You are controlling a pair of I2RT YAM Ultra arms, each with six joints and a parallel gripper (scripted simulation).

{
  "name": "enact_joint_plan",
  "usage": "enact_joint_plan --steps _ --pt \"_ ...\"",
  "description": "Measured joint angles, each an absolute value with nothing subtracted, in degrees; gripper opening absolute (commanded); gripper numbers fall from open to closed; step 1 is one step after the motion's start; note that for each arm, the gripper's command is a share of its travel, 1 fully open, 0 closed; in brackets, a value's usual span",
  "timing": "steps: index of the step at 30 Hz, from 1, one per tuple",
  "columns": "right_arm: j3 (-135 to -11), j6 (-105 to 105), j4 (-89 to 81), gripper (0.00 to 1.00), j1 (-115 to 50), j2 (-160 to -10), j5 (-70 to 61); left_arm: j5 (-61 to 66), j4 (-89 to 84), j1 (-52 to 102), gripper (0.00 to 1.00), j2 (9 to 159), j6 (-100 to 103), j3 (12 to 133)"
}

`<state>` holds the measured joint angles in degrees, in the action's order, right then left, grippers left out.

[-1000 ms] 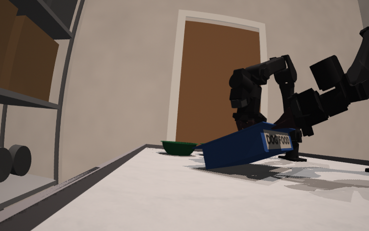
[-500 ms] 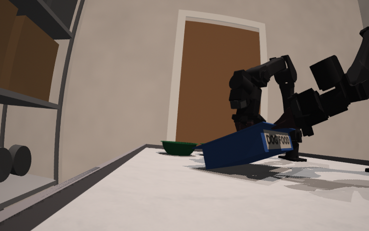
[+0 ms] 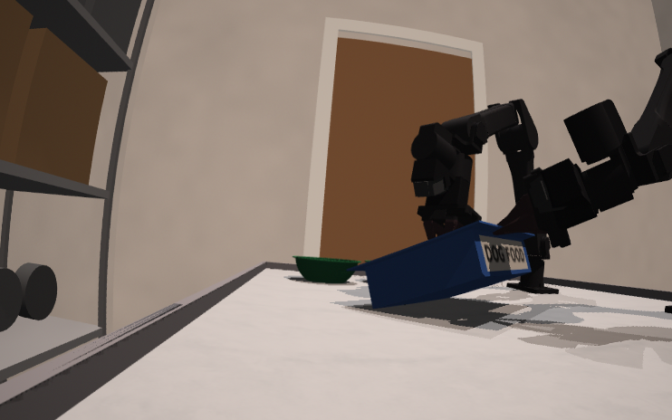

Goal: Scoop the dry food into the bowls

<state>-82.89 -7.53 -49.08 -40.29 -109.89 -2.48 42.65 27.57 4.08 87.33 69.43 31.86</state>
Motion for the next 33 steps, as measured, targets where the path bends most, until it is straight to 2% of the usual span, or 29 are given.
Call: enact_joint_plan --steps 15,33 --pt "-88.4 -7.4 -52.2 0.00 -40.7 -113.3 -2.4 40.9 27.7 4.0 0.00 87.3 70.0 32.0" --pt "-71.2 -8.9 -35.4 0.00 -39.5 -102.9 -4.8 42.9 27.9 4.1 0.00 87.3 69.2 32.0"
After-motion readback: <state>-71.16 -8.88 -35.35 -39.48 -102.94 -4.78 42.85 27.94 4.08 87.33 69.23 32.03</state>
